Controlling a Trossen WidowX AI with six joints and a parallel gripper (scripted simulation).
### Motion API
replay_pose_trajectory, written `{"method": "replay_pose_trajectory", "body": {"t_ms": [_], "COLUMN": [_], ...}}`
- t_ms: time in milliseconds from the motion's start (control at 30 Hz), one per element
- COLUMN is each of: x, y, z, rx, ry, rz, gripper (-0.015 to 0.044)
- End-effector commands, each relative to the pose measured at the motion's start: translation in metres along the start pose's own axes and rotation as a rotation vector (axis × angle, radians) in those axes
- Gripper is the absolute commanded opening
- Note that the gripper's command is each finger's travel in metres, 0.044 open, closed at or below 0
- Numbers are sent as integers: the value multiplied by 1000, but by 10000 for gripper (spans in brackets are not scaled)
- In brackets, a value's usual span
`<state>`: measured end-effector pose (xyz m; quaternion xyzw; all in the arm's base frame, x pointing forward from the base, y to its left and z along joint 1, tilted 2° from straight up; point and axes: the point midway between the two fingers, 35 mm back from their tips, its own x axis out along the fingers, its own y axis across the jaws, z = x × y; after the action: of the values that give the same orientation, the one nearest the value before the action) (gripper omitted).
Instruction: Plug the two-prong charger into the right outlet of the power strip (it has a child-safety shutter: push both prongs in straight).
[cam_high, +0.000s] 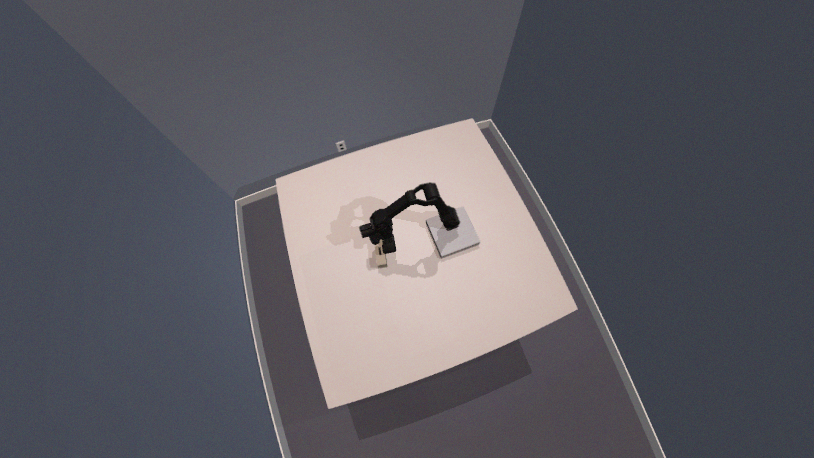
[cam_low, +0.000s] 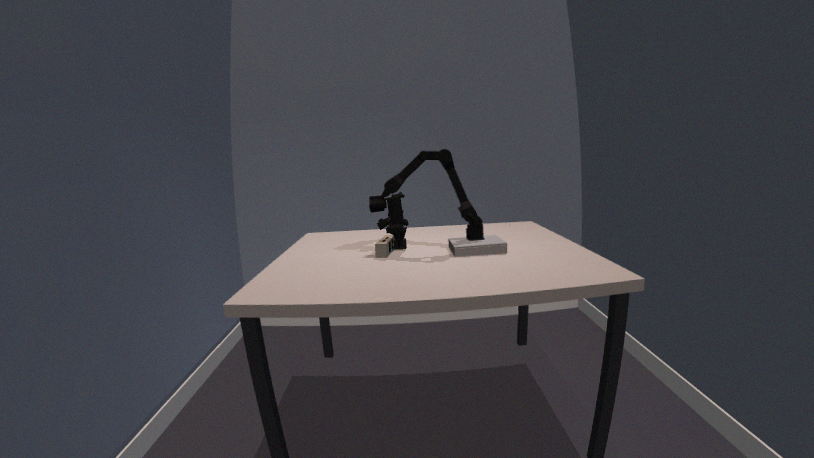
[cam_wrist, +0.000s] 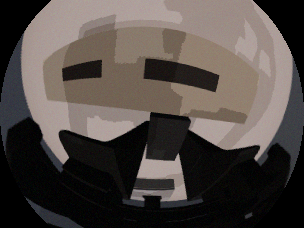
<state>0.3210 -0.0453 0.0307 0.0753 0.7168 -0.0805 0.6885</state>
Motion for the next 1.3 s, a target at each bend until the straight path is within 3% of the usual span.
{"method": "replay_pose_trajectory", "body": {"t_ms": [0, 1267], "x": [-2, -4], "y": [0, 0], "z": [9, 20], "rx": [-1, -1], "ry": [-23, -24], "rz": [0, 0], "gripper": [0, 0]}}
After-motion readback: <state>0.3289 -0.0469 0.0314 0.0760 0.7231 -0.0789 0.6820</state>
